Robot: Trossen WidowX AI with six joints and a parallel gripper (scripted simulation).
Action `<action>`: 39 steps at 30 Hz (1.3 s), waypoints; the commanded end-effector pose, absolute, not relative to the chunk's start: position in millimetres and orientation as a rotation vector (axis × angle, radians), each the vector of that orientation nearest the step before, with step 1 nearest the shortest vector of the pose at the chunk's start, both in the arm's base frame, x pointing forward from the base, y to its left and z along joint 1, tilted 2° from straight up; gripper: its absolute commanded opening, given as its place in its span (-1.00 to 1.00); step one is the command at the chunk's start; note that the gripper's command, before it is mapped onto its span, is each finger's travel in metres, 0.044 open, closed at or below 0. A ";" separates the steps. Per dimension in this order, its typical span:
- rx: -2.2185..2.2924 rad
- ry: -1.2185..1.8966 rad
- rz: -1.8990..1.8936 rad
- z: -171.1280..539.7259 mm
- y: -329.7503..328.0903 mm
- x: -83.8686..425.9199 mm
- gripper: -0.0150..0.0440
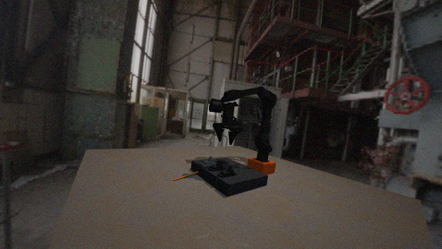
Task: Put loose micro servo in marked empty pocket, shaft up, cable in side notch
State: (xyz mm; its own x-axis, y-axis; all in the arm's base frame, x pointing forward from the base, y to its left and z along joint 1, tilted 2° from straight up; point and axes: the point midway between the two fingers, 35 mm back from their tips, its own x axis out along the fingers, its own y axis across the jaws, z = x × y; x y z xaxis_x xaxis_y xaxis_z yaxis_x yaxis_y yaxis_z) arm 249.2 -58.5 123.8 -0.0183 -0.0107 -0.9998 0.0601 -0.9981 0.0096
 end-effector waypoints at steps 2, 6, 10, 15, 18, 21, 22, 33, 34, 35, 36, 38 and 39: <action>2.173 0.054 -2.193 147.3 -58.4 249.3 1.00; 2.177 0.051 -2.191 172.6 -57.3 249.0 1.00; 2.177 0.051 -2.191 172.6 -57.3 249.0 1.00; 2.177 0.051 -2.191 172.6 -57.3 249.0 1.00; 2.177 0.051 -2.191 172.6 -57.3 249.0 1.00; 2.177 0.051 -2.191 172.6 -57.3 249.0 1.00; 2.177 0.051 -2.191 172.6 -57.3 249.0 1.00; 2.177 0.051 -2.191 172.6 -57.3 249.0 1.00; 2.177 0.051 -2.191 172.6 -57.3 249.0 1.00; 2.177 0.051 -2.191 172.6 -57.3 249.0 1.00; 2.177 0.051 -2.191 172.6 -57.3 249.0 1.00; 2.177 0.051 -2.191 172.6 -57.3 249.0 1.00; 2.177 0.051 -2.191 172.6 -57.3 249.0 1.00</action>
State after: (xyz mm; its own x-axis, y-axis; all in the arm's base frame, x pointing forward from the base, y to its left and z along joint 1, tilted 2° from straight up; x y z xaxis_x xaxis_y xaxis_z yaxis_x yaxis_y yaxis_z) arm 248.2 -57.2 171.1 -0.0106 -0.0125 -0.9999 0.0642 -0.9979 0.0118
